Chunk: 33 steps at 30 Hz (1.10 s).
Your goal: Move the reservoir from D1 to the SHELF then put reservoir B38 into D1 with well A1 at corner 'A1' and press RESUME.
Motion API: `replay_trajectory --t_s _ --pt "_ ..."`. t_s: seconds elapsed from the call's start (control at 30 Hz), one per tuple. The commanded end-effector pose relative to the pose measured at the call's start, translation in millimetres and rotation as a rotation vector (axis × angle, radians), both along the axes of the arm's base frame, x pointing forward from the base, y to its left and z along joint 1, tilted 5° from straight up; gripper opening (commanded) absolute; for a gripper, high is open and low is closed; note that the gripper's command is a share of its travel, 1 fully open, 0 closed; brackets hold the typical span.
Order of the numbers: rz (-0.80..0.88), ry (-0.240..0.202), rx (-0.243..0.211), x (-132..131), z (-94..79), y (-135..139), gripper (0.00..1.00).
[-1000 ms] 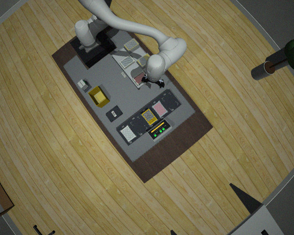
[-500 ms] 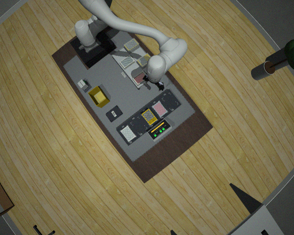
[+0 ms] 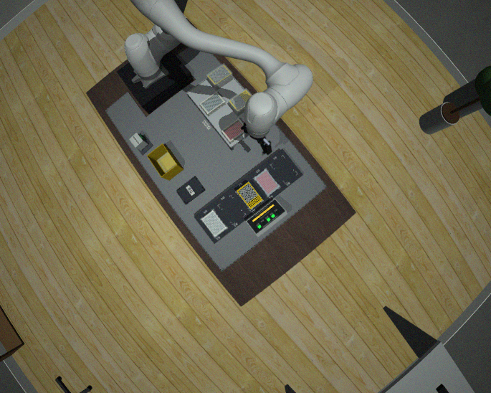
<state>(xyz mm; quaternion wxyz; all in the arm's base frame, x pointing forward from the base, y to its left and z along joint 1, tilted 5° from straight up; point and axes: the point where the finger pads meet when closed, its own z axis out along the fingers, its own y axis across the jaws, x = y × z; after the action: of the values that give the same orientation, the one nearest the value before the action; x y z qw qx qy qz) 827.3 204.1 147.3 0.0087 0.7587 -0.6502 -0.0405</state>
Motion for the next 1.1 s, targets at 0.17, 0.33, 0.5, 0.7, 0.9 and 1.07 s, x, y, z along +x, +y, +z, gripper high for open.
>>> replay_trajectory --t_s 0.17,0.33,0.5,0.7,0.9,1.07 --pt "-0.105 0.004 -0.007 0.6 -0.2 -10.0 0.77" --pt "-0.105 0.004 -0.007 2.0 -1.3 -34.9 0.77" --pt "-0.105 0.004 -0.007 3.5 -2.4 -59.8 0.77" --pt "-0.105 0.004 -0.007 4.7 -3.3 -79.8 0.77" --pt "-0.105 0.004 -0.007 6.5 -4.6 -109.7 0.77" --pt "-0.105 0.004 -0.007 8.0 -5.7 -134.6 0.77"
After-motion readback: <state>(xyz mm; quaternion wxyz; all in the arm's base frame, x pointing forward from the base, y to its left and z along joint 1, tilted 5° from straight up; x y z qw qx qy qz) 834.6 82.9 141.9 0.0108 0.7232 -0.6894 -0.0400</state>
